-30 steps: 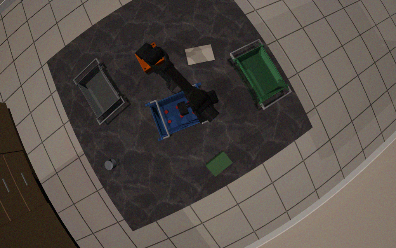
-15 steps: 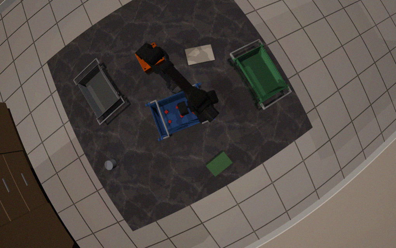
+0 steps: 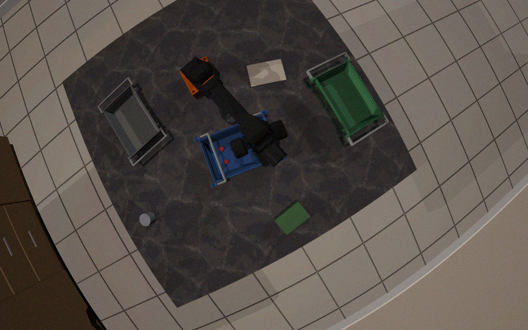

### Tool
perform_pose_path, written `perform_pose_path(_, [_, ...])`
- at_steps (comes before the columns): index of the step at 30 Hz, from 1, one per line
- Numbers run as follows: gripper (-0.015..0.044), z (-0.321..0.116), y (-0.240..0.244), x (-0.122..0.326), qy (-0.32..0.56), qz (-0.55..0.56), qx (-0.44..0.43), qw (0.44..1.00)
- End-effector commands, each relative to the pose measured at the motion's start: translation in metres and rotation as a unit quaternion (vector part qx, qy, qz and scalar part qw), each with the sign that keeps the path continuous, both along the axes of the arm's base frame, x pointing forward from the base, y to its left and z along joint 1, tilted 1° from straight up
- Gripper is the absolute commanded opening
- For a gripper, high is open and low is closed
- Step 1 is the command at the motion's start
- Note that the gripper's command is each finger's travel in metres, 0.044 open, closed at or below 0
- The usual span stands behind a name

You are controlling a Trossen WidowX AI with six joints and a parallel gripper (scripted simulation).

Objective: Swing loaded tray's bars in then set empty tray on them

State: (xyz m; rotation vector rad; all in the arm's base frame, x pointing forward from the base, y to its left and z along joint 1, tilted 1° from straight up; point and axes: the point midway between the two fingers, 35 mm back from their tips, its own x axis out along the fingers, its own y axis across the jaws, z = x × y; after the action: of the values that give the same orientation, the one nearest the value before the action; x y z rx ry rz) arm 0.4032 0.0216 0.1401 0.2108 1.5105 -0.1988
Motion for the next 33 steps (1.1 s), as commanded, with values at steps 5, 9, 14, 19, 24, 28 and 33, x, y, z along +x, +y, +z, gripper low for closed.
perform_pose_path(5, [0.0440, -0.015, -0.133, -0.042, 0.018, 0.010, -0.007, 1.000])
perform_pose_path(9, [0.0440, -0.018, -0.195, -0.083, 0.019, 0.025, -0.009, 0.999])
perform_pose_path(14, [0.0440, -0.024, -0.255, -0.149, 0.021, 0.045, -0.013, 0.999])
perform_pose_path(19, [0.0440, -0.028, -0.286, -0.208, 0.011, 0.028, -0.013, 0.999])
perform_pose_path(24, [0.0440, -0.032, -0.300, -0.250, 0.010, 0.032, -0.016, 0.999])
perform_pose_path(28, [0.0440, -0.038, -0.309, -0.306, 0.018, 0.057, -0.019, 0.998])
perform_pose_path(33, [0.0440, -0.048, -0.304, -0.381, 0.028, 0.091, -0.020, 0.995])
